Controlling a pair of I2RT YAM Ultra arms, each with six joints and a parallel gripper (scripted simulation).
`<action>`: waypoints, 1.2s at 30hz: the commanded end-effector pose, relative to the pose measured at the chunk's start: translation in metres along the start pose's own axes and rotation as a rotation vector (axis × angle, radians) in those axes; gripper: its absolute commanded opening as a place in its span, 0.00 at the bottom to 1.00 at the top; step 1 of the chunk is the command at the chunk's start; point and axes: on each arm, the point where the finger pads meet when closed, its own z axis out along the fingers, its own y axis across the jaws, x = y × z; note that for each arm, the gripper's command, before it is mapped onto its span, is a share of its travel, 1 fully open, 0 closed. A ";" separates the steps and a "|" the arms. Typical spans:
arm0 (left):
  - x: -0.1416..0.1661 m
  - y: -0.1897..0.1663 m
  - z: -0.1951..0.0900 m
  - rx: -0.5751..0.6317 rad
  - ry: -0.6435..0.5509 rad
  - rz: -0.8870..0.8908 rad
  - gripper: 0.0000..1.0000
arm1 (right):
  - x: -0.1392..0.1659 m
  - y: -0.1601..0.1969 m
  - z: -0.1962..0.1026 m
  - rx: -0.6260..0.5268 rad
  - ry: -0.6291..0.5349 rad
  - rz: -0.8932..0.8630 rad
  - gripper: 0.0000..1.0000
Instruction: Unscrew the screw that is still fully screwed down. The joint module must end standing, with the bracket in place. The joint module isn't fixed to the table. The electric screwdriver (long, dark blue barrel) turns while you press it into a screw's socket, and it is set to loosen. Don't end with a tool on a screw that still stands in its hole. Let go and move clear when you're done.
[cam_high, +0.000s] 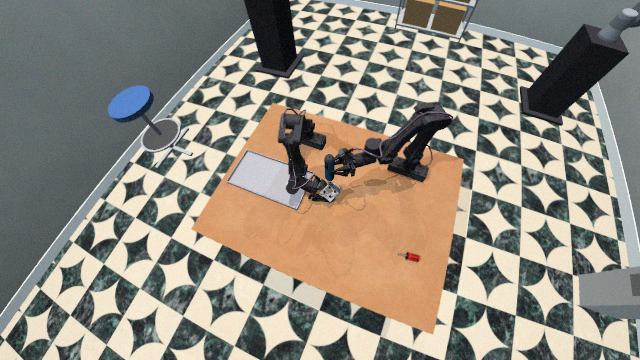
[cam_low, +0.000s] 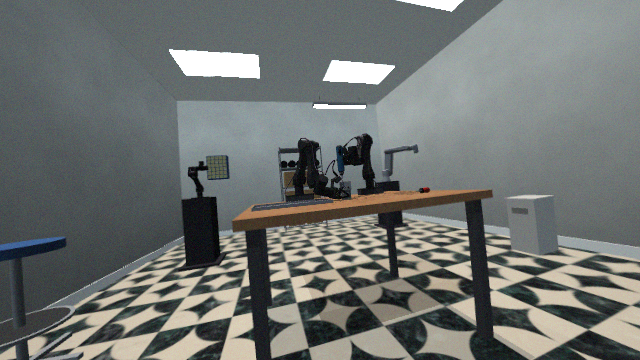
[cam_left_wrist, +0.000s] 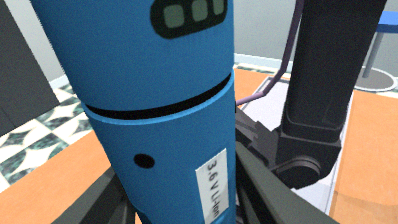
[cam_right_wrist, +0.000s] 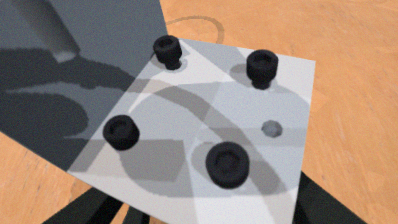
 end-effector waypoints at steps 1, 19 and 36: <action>-0.053 0.000 0.002 0.006 -0.159 0.000 0.42 | -0.006 -0.003 0.000 -0.002 -0.010 -0.016 0.59; -0.054 -0.003 0.002 0.012 -0.161 0.000 0.42 | -0.006 -0.003 0.000 -0.002 -0.010 -0.016 0.59; -0.036 -0.004 0.007 0.008 -0.125 0.000 0.42 | -0.006 -0.003 0.000 -0.002 -0.010 -0.016 0.59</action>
